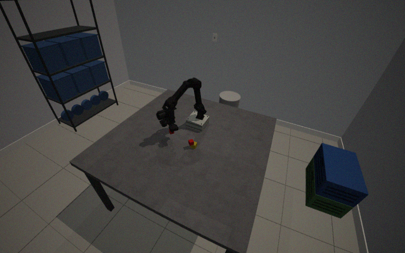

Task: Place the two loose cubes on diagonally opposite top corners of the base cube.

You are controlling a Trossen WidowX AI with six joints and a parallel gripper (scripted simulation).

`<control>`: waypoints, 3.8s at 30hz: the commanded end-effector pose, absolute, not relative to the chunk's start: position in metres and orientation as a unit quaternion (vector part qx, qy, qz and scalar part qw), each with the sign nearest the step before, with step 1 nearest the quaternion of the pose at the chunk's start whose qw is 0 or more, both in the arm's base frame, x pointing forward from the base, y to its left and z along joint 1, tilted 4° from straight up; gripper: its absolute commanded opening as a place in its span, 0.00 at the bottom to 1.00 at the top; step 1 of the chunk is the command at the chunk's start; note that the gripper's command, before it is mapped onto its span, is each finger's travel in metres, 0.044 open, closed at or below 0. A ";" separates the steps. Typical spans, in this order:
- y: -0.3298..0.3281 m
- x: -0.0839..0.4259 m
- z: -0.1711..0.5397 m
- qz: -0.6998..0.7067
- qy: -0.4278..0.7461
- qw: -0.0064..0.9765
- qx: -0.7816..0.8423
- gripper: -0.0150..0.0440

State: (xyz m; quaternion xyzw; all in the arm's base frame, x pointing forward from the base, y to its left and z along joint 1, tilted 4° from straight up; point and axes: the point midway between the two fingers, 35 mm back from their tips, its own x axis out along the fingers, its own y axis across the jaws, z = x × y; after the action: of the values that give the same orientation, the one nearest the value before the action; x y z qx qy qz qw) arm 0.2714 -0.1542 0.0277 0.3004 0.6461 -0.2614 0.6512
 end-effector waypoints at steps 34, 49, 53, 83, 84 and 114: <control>-0.144 0.267 0.078 -0.253 0.652 0.650 0.297 0.43; -0.099 0.285 0.080 -0.257 0.648 0.648 0.306 0.43; -0.087 0.288 0.081 -0.258 0.647 0.648 0.308 0.43; 0.008 0.297 0.085 -0.263 0.643 0.641 0.325 0.43; 0.011 0.297 0.085 -0.264 0.644 0.641 0.325 0.43; 0.067 0.286 0.058 -0.269 0.645 0.636 0.328 0.43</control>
State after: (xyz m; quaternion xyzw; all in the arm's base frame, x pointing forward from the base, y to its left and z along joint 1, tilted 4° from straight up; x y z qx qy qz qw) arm 0.2877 0.0668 0.0666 0.3281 0.6441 -0.2658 0.6378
